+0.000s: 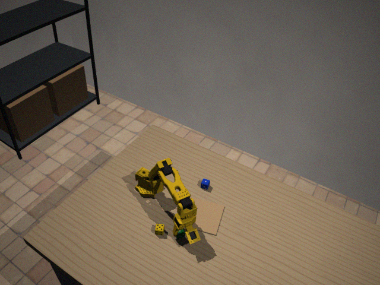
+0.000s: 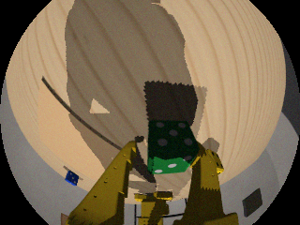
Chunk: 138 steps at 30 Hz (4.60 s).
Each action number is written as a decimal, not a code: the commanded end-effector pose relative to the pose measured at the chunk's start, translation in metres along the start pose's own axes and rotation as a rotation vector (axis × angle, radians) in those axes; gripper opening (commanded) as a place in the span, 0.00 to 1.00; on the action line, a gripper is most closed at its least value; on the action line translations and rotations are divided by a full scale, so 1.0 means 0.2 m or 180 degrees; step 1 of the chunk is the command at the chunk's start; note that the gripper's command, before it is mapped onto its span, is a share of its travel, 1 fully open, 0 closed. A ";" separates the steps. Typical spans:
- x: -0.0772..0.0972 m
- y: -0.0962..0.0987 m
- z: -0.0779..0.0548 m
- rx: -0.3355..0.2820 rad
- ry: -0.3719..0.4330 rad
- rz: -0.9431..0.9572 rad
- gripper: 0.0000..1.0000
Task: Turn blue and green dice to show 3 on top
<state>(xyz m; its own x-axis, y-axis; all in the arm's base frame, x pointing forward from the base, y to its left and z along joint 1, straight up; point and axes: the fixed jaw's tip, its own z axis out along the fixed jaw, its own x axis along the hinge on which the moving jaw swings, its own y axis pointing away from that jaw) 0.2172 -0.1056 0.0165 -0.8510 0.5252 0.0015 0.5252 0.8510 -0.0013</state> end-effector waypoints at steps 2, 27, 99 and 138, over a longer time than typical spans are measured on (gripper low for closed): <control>-0.02 -0.02 -0.03 -0.0011 -0.0127 0.0003 0.21; -0.02 -0.03 -0.03 -0.0009 -0.0128 0.0003 0.14; -0.02 0.07 -0.28 -0.0023 -0.0210 -0.0201 0.00; 0.16 0.61 -0.25 -0.0079 -0.0235 -0.1665 0.00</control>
<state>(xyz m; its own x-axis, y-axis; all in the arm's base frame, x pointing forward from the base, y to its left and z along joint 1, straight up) 0.2505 0.0130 0.0567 -0.9992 0.0321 -0.0255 0.0321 0.9995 0.0003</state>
